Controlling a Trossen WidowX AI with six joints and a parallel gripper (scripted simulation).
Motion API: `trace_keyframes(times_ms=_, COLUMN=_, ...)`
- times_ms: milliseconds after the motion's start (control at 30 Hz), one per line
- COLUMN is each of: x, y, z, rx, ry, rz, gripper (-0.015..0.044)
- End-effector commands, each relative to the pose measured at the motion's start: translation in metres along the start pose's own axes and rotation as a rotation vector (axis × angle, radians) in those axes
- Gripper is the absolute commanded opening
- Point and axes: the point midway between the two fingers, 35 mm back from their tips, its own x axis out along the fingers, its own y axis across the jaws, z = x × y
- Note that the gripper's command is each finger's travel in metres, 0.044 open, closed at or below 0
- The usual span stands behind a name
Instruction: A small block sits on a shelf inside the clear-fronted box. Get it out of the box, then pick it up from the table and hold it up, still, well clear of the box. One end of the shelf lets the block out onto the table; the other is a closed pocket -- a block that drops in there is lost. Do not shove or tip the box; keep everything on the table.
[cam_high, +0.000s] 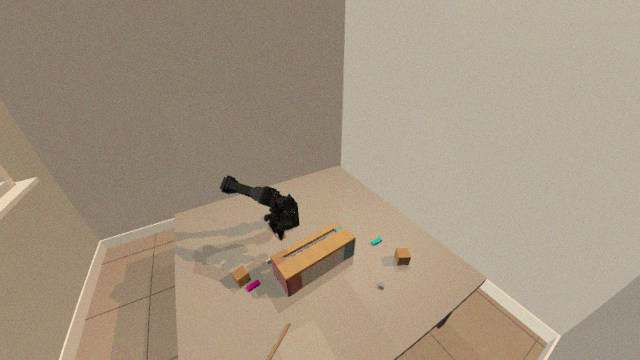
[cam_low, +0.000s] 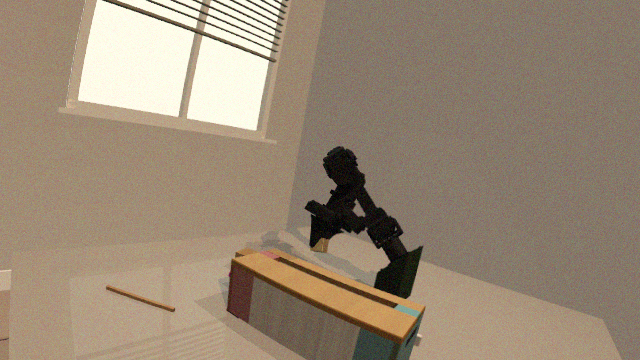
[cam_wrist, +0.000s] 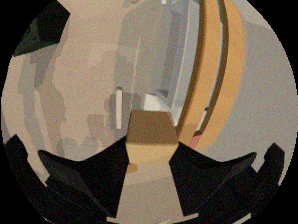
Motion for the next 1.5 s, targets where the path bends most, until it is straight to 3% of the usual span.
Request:
trace_keyframes(times_ms=0, x=-0.004, y=-0.002, z=-0.002, rx=-0.139, ry=0.018, rz=-0.009, gripper=0.0000)
trace_keyframes(times_ms=600, x=-0.021, y=-0.008, z=-0.005, rx=-0.884, ry=0.114, rz=-0.024, gripper=0.0000)
trace_keyframes(times_ms=1467, x=-0.021, y=-0.008, z=-0.005, rx=-0.891, ry=0.115, rz=-0.023, gripper=0.0000)
